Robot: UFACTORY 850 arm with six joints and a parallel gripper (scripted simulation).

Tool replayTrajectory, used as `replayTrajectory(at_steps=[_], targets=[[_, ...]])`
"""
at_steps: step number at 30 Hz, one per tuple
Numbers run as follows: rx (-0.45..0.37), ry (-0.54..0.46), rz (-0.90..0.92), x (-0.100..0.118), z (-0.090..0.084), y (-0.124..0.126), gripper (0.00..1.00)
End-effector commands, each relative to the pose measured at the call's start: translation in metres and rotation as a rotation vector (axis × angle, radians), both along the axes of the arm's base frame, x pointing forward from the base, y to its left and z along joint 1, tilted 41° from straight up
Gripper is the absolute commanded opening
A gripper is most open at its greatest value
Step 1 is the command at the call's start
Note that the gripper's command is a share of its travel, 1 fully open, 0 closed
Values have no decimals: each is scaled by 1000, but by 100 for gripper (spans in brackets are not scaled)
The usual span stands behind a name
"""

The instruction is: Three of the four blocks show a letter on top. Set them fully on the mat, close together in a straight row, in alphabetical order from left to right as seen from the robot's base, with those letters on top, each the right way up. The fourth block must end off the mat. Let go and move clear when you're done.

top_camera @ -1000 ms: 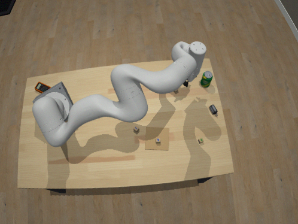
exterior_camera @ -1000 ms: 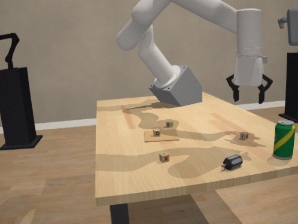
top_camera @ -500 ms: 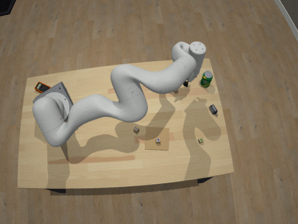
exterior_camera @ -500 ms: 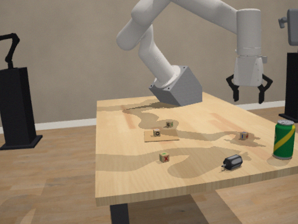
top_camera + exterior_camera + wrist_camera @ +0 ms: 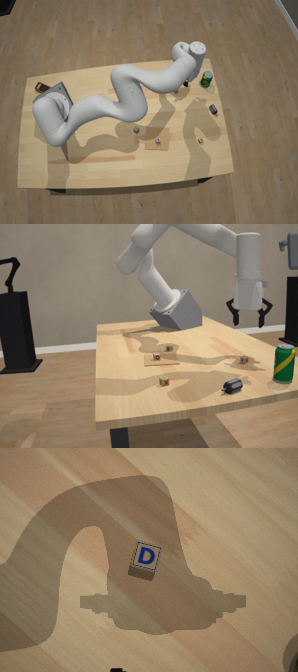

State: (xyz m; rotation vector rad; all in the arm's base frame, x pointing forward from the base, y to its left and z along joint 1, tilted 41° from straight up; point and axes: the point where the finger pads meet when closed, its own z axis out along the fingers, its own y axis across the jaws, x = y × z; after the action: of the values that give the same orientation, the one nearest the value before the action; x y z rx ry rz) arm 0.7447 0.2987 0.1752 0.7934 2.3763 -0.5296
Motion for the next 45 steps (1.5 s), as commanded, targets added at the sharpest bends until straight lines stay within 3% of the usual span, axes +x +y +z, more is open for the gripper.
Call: replayTrajectory(at_steps=[1,18,25,27,29,31,32,33,36,38,41,44,45], targets=[[1,-2,1,0,1,1,100],[-2,-6,-1,-1,4,-6,100],[-27,-34,-9,-18,25,-78,100],[-27,-34,-9,-18,25,-78,100],[-34,-42,-10,-36,34,-116,100],[-34,-42,-10,-36,34,-116,100],[-37,-44,-10,-48,38,-136,100],[-37,-44,-10,-48,38,-136,100],[-37,-44,-8,-77,42,-174,100],[-37,-44,-8,-78,42,-176,100],[-32,-38,-5,-113,44,-212,100],[-32,-38,-5,-113,44,-212,100],[-28,-33,-4,-131,43,-228,100]])
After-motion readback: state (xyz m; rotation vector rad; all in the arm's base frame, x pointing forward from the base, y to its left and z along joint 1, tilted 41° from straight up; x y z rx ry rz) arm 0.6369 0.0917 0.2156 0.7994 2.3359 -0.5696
